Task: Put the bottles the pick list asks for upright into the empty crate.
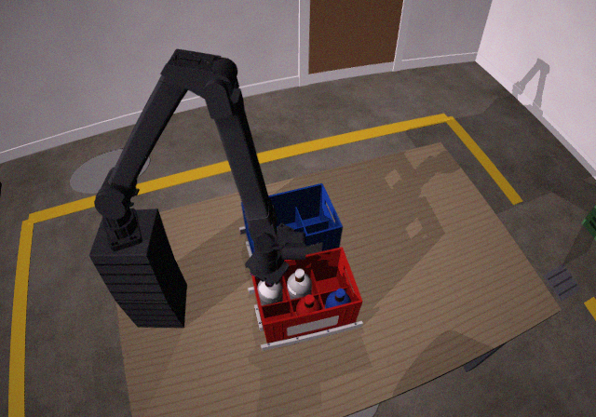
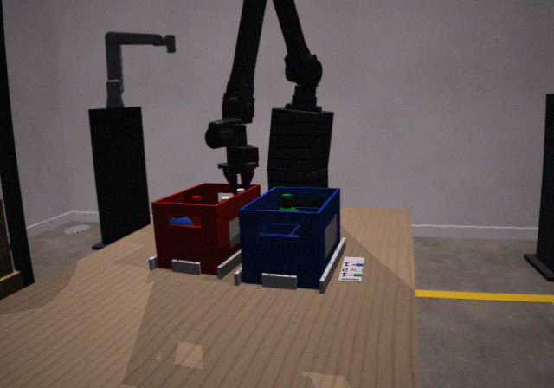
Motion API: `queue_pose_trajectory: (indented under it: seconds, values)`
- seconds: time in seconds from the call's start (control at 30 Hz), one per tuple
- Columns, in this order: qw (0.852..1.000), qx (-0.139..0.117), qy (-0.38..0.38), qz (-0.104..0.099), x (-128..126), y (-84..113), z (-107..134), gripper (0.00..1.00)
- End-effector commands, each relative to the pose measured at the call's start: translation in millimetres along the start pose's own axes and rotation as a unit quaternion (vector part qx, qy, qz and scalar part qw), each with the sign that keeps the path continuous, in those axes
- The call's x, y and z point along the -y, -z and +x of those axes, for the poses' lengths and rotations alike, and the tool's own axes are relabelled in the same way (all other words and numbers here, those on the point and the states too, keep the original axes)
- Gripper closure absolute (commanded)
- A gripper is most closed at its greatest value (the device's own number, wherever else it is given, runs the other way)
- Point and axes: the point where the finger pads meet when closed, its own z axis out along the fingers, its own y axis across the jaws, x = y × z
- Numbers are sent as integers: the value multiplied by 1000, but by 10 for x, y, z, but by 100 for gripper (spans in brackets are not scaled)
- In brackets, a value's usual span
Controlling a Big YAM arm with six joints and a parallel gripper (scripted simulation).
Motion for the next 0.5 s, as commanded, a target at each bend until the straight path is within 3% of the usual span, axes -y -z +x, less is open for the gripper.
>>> queue_pose_trajectory:
  seconds: [0.0,0.47]
  values:
    - [1000,8,0,12,106,251,-25,100]
    - [1000,9,0,13,115,453,-30,100]
